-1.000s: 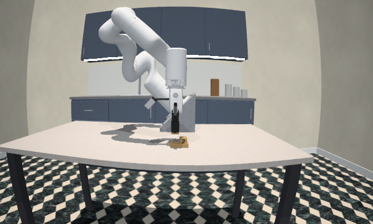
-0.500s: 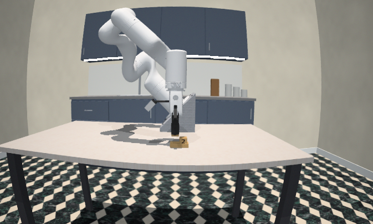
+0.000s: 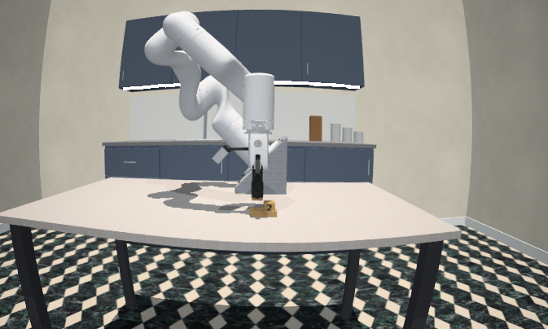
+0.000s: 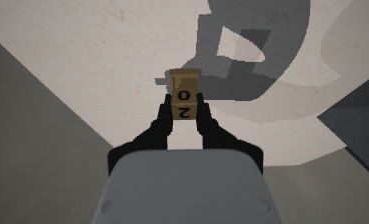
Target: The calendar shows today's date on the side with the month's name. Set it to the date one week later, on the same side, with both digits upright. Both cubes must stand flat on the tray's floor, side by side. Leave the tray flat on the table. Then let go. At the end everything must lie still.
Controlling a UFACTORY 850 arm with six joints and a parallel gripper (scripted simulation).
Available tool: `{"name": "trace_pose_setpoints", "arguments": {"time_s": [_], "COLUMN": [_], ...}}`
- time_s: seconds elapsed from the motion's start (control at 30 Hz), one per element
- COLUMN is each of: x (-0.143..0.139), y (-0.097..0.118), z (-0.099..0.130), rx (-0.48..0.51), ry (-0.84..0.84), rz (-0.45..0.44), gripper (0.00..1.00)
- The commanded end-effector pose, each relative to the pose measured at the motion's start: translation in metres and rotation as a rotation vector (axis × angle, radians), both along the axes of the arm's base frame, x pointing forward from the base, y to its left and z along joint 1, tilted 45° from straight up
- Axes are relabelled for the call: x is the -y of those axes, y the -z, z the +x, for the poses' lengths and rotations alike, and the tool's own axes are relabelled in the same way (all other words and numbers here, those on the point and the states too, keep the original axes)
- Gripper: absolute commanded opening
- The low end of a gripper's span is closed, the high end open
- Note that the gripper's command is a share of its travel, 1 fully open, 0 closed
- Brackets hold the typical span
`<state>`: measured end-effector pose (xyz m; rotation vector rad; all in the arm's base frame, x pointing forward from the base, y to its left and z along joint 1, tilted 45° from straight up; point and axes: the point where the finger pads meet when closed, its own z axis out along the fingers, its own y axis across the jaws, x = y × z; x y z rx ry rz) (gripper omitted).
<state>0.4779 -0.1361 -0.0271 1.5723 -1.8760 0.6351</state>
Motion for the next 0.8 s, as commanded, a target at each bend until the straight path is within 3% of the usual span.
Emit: {"name": "trace_pose_setpoints", "arguments": {"time_s": [0.0, 0.77], "x": [-0.0004, 0.001], "y": [-0.0004, 0.001], "z": [0.0008, 0.0005], "rx": [0.001, 0.001], "ry": [-0.001, -0.001], "rz": [0.0, 0.0], "gripper": [0.27, 0.27]}}
